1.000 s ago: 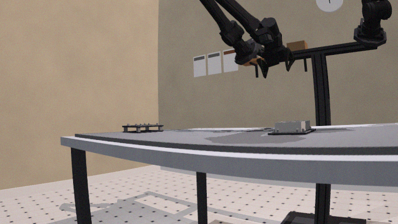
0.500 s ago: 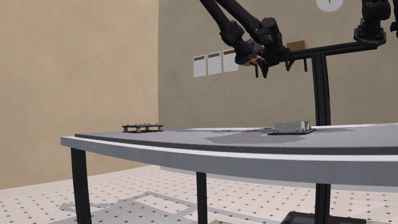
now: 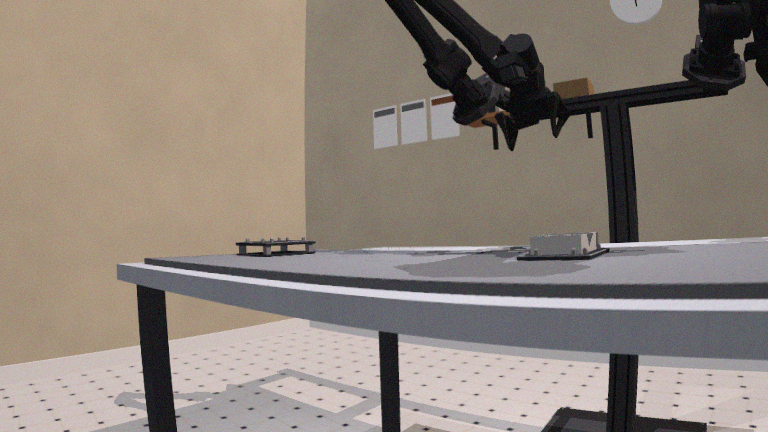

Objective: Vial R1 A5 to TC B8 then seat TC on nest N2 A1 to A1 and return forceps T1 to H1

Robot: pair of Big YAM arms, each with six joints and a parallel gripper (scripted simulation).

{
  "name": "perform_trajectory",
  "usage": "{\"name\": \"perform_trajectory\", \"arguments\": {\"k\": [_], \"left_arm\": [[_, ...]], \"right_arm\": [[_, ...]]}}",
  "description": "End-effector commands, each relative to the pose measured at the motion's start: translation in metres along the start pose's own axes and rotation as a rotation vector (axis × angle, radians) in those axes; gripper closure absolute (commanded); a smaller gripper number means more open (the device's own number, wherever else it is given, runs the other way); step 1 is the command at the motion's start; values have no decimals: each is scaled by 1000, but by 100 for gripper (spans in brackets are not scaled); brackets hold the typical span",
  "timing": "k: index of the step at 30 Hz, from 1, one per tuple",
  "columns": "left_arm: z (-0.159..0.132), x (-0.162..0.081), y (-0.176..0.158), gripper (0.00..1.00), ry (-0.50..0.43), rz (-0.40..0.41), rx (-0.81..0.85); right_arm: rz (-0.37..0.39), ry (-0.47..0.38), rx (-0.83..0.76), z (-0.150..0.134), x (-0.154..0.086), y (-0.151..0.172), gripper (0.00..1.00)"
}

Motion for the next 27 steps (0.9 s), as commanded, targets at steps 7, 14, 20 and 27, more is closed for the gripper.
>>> {"name": "perform_trajectory", "arguments": {"k": [7,14,20,27], "left_arm": [[8,-2,4,77,-12,10,-15],[8,-2,4,77,-12,10,-15],[8,-2,4,77,-12,10,-15],[8,-2,4,77,-12,10,-15]], "right_arm": [[-27,26,-29,18,11,-18,0],[-49,61,-58,30,22,-41,0],[-67,90,-76,44,32,-58,0],[-84,123,-94,54,37,-75,0]]}}
Point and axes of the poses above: on each arm, the point where the finger pads meet when closed, its own x axis out along the fingers, its own y axis across the jaws, z = x × y, the point moved 1 cm from there along -x, back along the fingers, and after that the axes turned 6 degrees about x, right-handed, at the moved point
